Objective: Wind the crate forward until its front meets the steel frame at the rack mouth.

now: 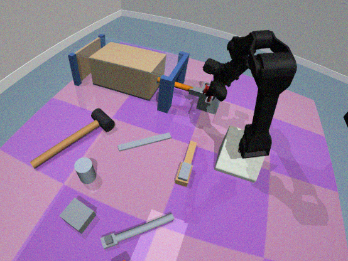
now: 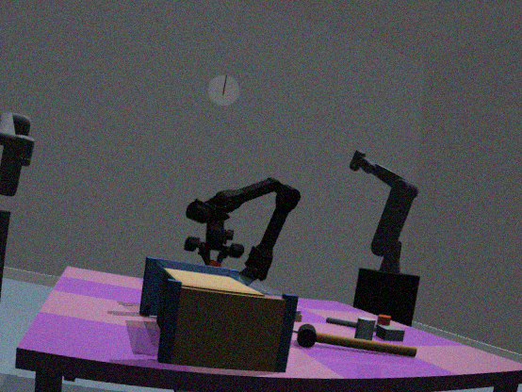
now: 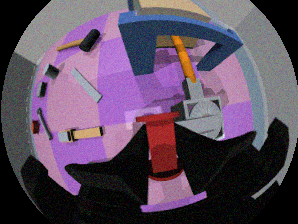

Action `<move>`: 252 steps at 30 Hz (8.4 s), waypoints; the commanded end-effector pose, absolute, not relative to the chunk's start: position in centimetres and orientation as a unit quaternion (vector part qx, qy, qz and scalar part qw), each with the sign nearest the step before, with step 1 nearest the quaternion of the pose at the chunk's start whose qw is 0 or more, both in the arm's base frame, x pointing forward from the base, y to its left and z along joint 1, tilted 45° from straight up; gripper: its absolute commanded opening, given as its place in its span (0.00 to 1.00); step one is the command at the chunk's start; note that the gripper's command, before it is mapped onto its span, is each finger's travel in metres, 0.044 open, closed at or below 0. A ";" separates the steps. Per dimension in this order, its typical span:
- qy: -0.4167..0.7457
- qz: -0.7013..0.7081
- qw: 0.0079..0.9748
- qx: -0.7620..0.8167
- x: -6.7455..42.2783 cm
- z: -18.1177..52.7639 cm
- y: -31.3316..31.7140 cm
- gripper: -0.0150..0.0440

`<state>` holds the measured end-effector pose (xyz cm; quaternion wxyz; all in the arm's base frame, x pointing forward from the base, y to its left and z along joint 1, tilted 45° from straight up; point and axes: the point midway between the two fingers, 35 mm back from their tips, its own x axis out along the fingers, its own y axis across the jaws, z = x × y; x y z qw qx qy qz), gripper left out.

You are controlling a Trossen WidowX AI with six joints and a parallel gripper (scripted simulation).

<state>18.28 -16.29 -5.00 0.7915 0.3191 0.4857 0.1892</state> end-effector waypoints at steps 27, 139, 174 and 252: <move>0.501 0.183 0.782 0.323 13.5 -6.1 -17.0 0.25; 0.503 0.179 0.783 0.319 9.2 -15.2 -26.9 0.25; 0.502 0.179 0.784 0.317 12.2 -17.4 -29.4 0.25; 0.499 0.181 0.787 0.316 21.9 -18.1 -30.5 0.25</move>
